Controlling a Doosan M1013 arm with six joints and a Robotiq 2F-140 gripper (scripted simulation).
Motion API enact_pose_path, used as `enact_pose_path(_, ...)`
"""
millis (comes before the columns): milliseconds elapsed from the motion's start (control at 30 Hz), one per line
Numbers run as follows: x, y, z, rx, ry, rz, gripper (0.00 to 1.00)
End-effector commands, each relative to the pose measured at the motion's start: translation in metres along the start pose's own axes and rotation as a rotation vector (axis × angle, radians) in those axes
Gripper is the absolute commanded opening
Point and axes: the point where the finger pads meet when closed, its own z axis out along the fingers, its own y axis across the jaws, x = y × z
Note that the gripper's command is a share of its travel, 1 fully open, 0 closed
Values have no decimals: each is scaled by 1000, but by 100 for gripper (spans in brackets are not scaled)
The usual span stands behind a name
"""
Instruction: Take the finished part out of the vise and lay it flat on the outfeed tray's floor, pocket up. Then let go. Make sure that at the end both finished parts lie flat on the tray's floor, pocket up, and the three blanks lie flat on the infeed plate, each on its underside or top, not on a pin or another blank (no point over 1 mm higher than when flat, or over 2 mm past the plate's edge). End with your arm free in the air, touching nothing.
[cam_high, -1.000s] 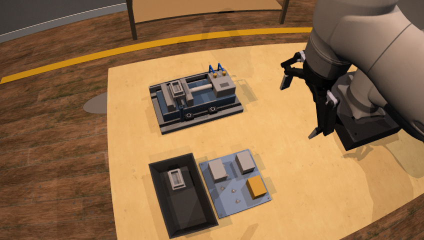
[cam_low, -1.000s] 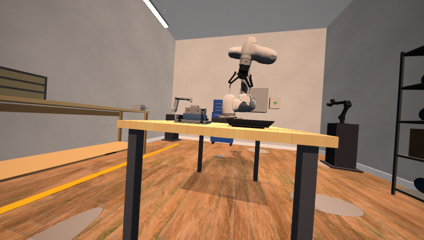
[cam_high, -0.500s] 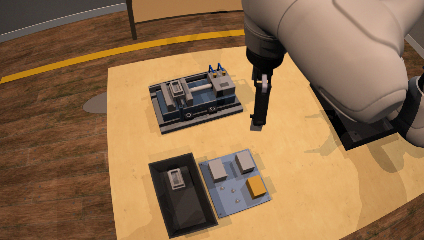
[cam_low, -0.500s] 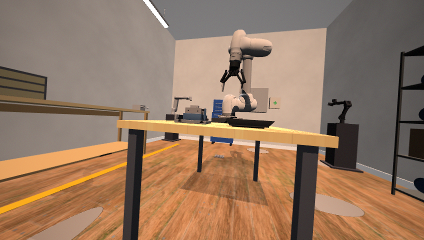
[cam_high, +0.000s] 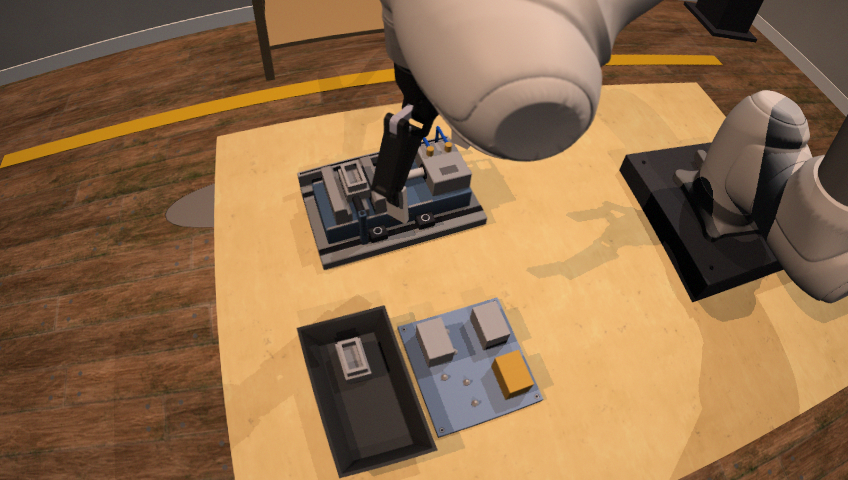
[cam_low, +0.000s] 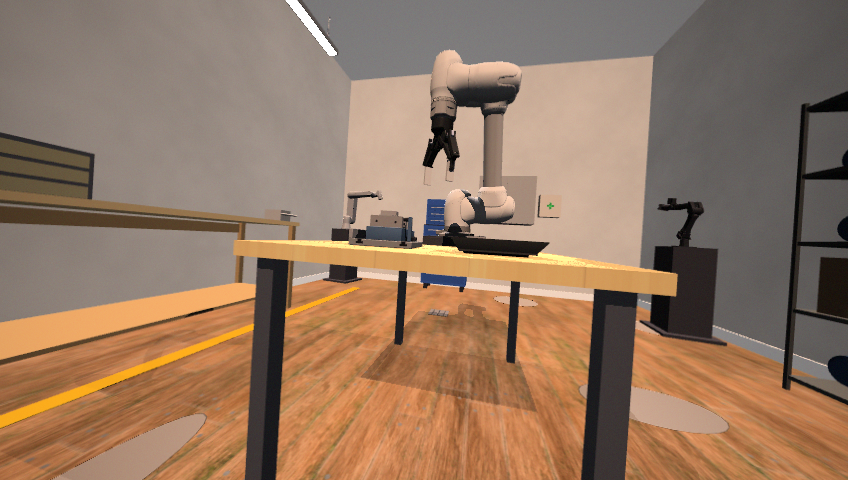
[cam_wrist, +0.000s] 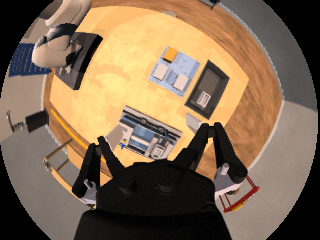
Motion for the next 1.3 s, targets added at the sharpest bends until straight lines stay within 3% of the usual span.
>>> enact_pose_path(0,-42,2,4,-25,-3,158,100)
enact_pose_path(67,-42,2,4,-25,-3,158,100)
enact_pose_path(100,-63,-1,7,-36,-2,239,100)
enact_pose_path(533,-158,-22,23,-83,5,605,100)
enact_pose_path(1267,-160,-23,23,-85,6,613,100)
